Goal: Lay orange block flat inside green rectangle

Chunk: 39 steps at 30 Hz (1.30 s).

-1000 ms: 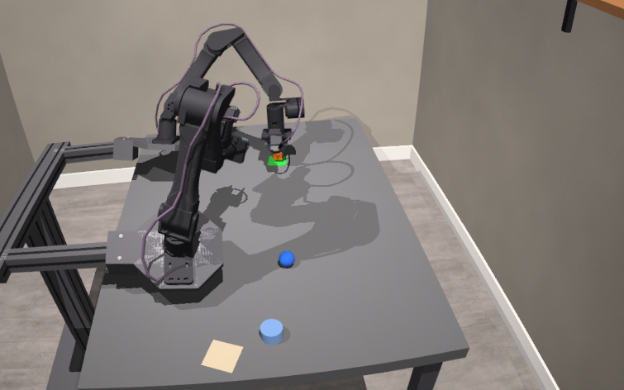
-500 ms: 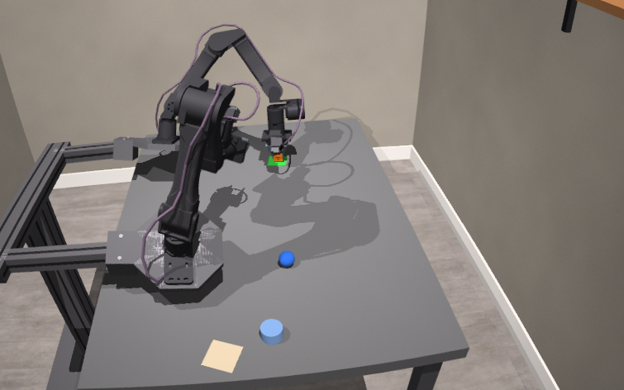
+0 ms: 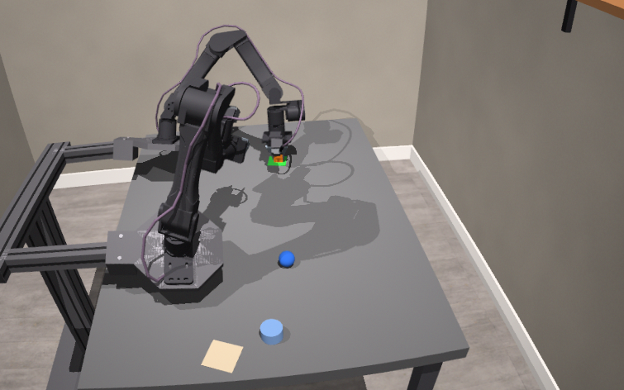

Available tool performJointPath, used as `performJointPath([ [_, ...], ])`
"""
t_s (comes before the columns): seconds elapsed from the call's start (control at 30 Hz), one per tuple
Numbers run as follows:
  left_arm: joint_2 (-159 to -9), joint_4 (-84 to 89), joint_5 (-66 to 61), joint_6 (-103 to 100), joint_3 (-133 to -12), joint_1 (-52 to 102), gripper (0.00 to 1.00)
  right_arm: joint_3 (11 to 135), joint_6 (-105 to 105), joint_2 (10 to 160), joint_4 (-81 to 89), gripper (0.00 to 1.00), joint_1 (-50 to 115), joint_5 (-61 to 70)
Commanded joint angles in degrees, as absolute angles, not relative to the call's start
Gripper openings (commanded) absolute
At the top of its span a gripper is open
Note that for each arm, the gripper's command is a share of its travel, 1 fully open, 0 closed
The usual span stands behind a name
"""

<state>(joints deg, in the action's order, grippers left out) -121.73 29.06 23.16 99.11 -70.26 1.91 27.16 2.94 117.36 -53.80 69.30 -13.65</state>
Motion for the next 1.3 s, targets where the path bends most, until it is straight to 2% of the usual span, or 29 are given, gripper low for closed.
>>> performJointPath([
  [0.0, -120.9, 30.2, 22.1, 98.8, -69.9, 2.7, 0.27, 27.0, 3.0, 117.2, -54.7, 0.46, 69.9, -13.4],
  [0.13, -120.9, 30.2, 22.1, 98.8, -69.9, 2.7, 0.27, 27.0, 3.0, 117.2, -54.7, 0.46, 69.9, -13.4],
  [0.17, -120.9, 30.2, 22.1, 98.8, -69.9, 2.7, 0.38, 27.0, 3.0, 117.2, -54.7, 0.46, 69.9, -13.4],
  [0.2, -121.1, 29.5, 22.6, 99.0, -69.9, 2.4, 0.43, 27.0, 3.0, 117.2, -54.7, 0.46, 69.9, -13.4],
  [0.23, -120.4, 29.4, 22.2, 98.9, -69.2, 2.4, 0.54, 27.0, 3.0, 117.2, -54.7, 0.46, 69.9, -13.4],
  [0.27, -120.0, 29.3, 22.2, 99.0, -69.0, 2.7, 0.56, 27.0, 3.0, 117.2, -54.7, 0.46, 69.9, -13.4],
  [0.8, -114.7, 32.0, 23.0, 97.9, -69.0, 3.8, 0.56, 27.0, 3.0, 117.2, -54.7, 0.46, 69.9, -13.4],
  [0.93, -113.0, 34.7, 23.4, 97.1, -69.8, 4.5, 1.00, 27.0, 3.0, 117.2, -54.7, 0.46, 69.9, -13.4],
  [1.17, -109.7, 40.6, 23.6, 95.3, -71.8, 6.3, 1.00, 27.0, 3.0, 117.2, -54.7, 0.46, 69.9, -13.4],
  [1.27, -112.7, 42.2, 22.8, 95.5, -73.6, 5.9, 1.00, 27.0, 3.0, 117.2, -54.7, 0.46, 69.9, -13.4],
])
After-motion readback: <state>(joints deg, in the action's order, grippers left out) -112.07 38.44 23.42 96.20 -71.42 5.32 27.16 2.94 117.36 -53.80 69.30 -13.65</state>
